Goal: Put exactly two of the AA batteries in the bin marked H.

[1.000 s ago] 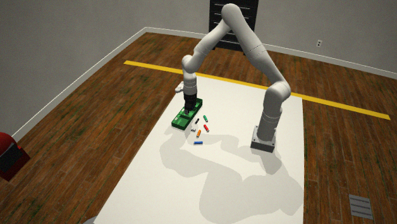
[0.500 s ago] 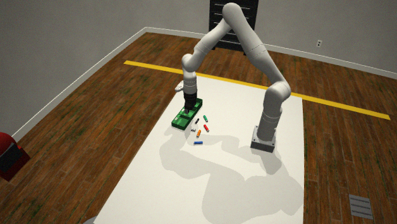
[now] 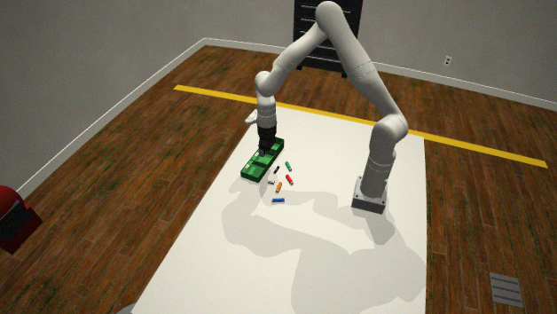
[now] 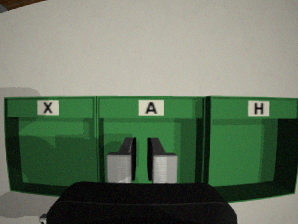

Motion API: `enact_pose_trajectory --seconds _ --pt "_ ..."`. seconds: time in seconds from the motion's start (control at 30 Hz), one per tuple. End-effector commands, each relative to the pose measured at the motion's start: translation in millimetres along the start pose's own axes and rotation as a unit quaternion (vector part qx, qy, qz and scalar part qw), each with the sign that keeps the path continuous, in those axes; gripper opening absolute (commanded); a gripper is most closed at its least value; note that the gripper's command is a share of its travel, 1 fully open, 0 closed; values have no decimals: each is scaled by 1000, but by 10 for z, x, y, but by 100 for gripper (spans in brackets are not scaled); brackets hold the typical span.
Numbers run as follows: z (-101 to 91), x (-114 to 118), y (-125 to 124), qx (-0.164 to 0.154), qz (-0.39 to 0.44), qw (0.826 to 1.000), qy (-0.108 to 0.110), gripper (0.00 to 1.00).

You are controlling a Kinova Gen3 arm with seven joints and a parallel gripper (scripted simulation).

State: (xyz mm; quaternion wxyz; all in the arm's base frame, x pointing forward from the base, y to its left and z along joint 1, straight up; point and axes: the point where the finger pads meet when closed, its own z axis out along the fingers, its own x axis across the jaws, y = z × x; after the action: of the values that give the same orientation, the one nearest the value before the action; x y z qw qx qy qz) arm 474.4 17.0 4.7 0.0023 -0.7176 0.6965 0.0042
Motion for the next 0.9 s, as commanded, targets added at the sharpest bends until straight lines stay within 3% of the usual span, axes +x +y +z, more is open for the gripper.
enact_pose_trajectory --seconds 0.0,0.27,0.57,0.87 --pt "-37 17 -22 3 1 1000 1 31" --pt "-350 16 -20 3 1 1000 1 31" --pt "-350 16 -20 3 1 1000 1 31" --pt "-350 -434 -15 3 1 1000 1 31"
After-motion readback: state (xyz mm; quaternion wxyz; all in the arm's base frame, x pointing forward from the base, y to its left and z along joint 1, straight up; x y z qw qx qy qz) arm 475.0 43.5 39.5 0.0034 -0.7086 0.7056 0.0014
